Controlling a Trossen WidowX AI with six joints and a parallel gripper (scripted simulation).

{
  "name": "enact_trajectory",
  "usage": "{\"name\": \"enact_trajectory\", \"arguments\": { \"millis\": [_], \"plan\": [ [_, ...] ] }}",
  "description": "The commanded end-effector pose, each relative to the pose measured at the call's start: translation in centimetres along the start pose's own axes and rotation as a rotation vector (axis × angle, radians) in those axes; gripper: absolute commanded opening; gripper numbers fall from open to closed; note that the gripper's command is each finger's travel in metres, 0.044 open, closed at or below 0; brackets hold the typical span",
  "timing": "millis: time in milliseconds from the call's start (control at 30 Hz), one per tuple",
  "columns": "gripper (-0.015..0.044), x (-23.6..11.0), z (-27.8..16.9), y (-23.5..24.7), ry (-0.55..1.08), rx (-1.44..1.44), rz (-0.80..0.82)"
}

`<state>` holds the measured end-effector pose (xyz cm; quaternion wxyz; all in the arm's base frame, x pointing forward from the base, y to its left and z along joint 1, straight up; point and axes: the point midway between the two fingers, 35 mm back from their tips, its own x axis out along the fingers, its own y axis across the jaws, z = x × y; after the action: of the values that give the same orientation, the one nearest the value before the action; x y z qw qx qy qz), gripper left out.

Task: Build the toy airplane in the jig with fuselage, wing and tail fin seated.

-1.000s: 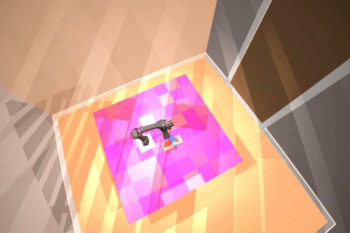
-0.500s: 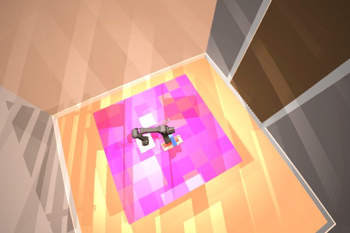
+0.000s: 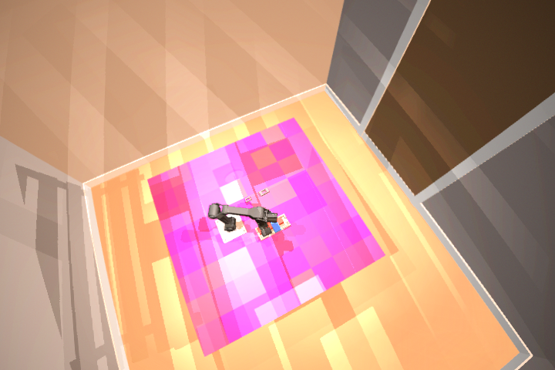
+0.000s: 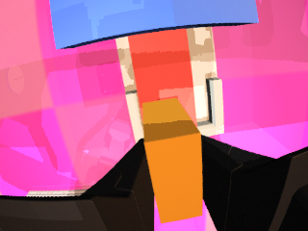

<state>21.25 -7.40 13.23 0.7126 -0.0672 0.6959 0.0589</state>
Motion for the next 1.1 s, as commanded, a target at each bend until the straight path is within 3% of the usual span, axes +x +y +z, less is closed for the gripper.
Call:
{"name": "enact_trajectory", "arguments": {
  "millis": [0,133,1067],
  "plan": [
    [0.0,0.39,-0.76,-0.9,0.005,-0.003,0.0],
    [0.0066,0.4,-0.79,-0.94,0.005,-0.003,0.0],
    [0.0066,1.31,-0.75,-1.05,0.005,-0.003,0.0]
  ]
}}
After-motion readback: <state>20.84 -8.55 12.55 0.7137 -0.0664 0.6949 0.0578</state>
